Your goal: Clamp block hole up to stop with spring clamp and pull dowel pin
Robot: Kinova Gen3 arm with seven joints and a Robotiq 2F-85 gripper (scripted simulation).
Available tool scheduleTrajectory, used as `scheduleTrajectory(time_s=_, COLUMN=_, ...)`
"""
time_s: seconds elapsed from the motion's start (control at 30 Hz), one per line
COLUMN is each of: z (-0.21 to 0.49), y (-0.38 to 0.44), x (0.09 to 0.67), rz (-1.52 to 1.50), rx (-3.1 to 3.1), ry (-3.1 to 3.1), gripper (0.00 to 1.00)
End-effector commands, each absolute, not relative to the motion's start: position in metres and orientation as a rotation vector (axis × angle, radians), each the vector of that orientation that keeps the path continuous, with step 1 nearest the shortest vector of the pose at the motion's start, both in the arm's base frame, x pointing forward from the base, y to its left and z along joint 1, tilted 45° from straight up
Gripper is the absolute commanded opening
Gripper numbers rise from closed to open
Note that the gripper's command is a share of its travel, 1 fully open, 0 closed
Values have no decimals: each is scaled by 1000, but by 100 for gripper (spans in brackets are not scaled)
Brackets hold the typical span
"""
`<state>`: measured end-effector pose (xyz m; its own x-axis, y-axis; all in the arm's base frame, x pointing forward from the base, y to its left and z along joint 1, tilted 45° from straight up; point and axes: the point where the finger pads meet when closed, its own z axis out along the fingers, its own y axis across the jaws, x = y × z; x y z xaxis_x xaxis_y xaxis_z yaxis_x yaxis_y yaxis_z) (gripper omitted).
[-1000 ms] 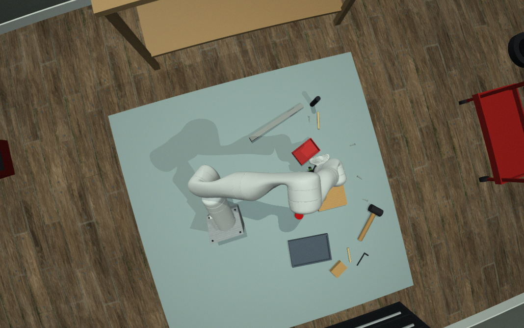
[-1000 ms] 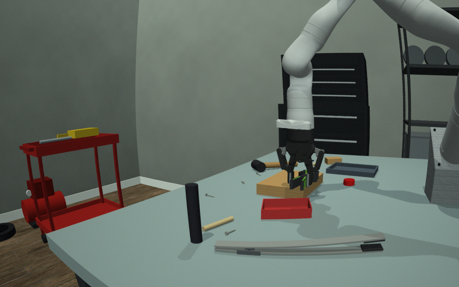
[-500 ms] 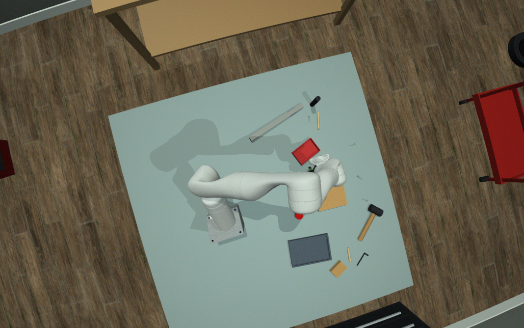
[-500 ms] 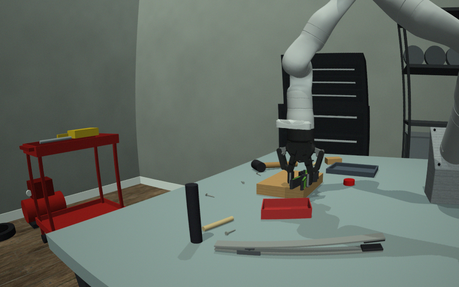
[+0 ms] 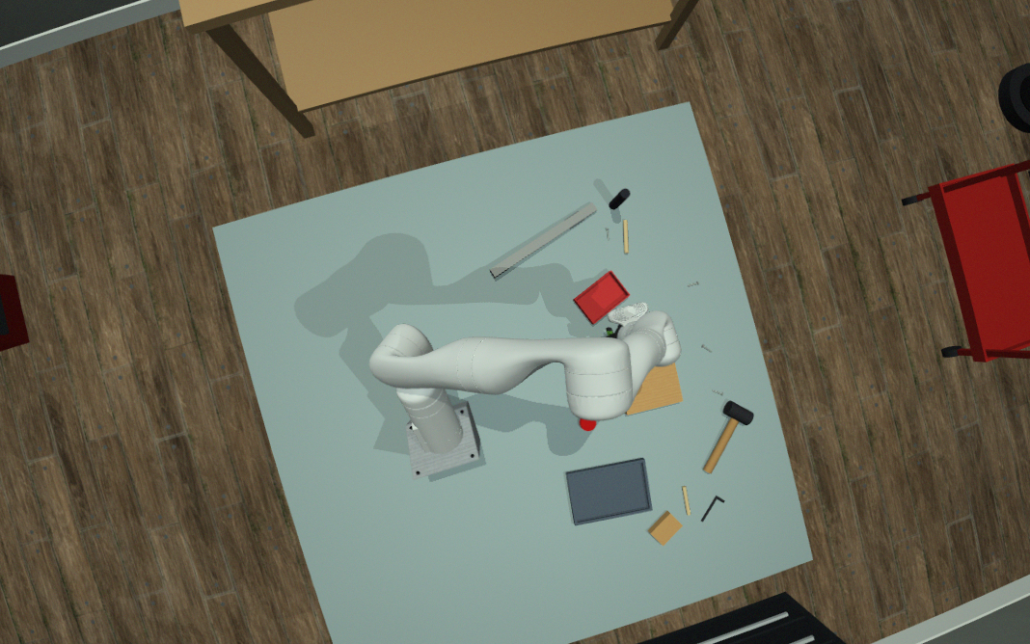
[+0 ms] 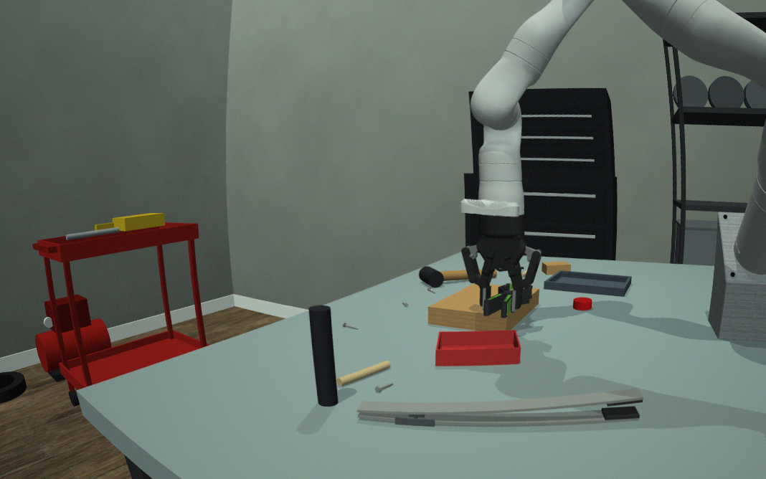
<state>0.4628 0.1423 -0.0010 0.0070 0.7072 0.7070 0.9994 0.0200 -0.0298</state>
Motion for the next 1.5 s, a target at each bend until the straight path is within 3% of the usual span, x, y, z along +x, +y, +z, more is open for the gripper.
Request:
scheduleTrajectory(time_s=0.0, z=-2, y=143, x=465, rz=-699, rx=-1746, ry=-1757, gripper=54)
scheduleTrajectory(time_s=1.47, z=37, y=103, x=467, rz=-699, rx=-1748, ry=-1755, gripper=54)
